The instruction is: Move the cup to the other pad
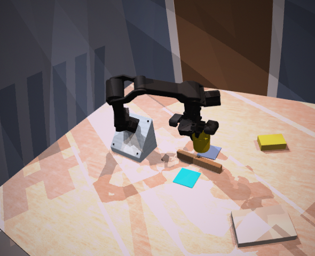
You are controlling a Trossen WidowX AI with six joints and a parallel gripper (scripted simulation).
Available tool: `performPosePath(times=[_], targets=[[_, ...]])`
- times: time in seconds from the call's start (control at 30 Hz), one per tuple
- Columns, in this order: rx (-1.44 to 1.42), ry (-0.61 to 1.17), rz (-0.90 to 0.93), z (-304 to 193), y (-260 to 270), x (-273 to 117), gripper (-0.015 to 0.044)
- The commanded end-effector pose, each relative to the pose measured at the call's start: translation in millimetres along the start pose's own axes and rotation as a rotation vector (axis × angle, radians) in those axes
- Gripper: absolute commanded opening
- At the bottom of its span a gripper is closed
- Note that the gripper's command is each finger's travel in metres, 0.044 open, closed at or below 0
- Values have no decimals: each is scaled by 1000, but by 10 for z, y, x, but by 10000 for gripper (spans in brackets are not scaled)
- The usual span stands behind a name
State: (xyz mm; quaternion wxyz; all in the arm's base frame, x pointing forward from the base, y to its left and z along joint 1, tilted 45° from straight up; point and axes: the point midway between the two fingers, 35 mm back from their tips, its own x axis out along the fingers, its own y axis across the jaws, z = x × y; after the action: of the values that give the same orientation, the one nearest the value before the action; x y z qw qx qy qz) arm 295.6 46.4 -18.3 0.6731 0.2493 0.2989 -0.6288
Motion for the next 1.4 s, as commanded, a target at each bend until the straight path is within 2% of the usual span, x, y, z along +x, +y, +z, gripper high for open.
performPosePath(times=[0.0, 1.37], targets=[[-4, -5, 2, 99, -15, -6, 0], [-5, -9, 0, 1080, -133, -40, 0]])
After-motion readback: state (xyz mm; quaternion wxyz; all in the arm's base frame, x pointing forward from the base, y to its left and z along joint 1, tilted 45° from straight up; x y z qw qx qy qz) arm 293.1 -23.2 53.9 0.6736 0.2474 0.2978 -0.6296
